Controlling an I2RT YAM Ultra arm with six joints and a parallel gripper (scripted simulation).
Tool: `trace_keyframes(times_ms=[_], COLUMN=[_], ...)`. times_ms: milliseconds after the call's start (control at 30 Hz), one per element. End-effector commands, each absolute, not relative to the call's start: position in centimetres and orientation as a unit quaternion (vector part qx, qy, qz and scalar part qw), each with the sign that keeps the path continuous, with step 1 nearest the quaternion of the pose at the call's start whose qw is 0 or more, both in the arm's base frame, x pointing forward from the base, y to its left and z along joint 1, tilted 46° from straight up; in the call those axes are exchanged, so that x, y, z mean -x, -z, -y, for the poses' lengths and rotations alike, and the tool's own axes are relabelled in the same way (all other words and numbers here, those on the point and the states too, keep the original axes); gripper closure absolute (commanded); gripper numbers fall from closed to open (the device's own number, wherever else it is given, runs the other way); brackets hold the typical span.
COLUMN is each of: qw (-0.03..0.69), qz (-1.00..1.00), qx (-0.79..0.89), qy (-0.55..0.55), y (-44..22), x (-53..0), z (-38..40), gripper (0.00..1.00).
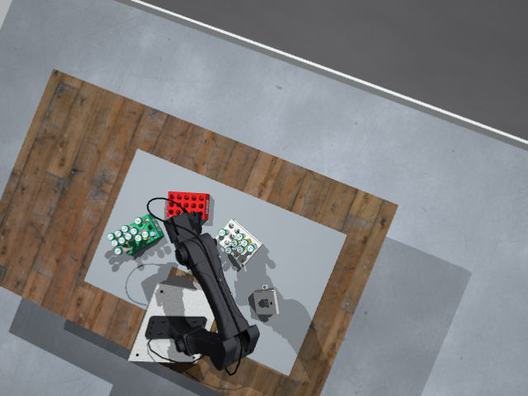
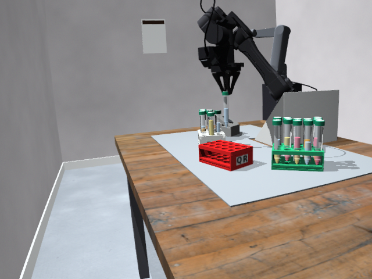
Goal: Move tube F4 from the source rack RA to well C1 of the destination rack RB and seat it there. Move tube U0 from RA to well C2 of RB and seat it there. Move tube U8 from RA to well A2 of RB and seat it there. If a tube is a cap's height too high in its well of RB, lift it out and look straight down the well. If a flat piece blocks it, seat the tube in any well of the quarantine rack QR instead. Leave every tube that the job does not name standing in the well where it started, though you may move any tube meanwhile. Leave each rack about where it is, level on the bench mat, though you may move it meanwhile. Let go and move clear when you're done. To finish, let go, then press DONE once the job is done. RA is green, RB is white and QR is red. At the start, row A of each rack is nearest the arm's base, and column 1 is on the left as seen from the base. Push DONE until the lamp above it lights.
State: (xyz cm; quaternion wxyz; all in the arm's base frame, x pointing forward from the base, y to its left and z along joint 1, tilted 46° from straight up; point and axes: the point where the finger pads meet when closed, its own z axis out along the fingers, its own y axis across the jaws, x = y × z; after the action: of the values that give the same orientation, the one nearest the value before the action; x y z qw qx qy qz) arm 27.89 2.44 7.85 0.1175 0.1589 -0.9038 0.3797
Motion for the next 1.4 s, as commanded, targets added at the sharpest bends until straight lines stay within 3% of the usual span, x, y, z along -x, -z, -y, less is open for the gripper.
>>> trace_keyframes(times_ms=[0,367,1367], qw=[0.097,0.097,0.094], qz=[0.909,0.909,0.910], qx=[-0.161,-0.161,-0.161], qy=[-0.373,-0.373,-0.371], y=[-8.0,-7.6,-0.6], x=[-27.3,-26.0,-29.1], z=[-3.7,-4.2,-10.9], gripper=[1.00,1.00,1.00])
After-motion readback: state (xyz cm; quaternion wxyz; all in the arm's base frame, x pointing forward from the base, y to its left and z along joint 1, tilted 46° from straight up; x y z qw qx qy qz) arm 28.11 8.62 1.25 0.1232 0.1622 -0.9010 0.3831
